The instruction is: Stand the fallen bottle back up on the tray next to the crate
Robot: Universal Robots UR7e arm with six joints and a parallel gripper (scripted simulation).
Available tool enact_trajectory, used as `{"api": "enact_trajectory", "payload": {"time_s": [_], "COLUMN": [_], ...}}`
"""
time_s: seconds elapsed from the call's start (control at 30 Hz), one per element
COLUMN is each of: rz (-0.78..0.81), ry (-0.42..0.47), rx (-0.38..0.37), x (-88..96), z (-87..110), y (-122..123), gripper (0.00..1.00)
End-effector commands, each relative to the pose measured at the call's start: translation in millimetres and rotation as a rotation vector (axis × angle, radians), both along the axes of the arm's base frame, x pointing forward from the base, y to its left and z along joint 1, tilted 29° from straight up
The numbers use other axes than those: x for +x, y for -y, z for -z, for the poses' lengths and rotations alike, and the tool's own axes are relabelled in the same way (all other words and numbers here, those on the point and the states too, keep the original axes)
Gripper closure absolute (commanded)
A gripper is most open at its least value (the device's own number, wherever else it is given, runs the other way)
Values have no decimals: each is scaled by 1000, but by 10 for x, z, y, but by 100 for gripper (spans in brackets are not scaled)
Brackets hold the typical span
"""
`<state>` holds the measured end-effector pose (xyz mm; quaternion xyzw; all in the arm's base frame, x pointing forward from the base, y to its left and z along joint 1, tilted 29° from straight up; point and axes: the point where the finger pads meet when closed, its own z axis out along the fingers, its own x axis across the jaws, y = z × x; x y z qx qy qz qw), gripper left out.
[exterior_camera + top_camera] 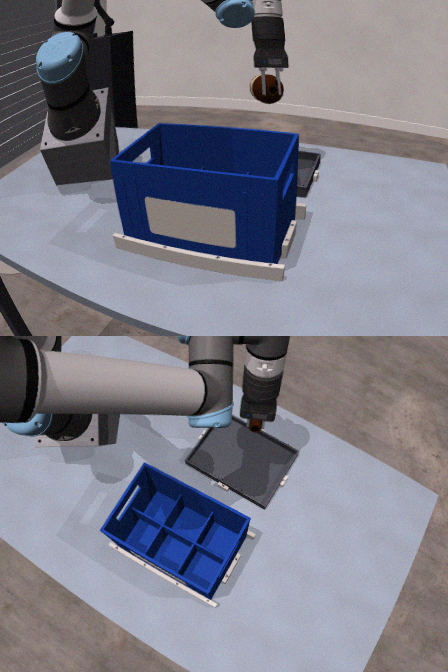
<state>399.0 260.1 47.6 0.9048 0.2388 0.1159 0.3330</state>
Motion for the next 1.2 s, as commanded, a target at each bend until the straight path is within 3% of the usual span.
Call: {"api": "enact_trajectory", "payload": {"time_s": [0.0, 0.6, 1.17], "rz": [3, 5, 5], "ry": [15, 68, 76], "rx": [-25, -109, -120], "x": [-1, -1, 0], "z": [-1, -5, -7], "y": [-2, -14, -17], "gripper": [100, 100, 100]}}
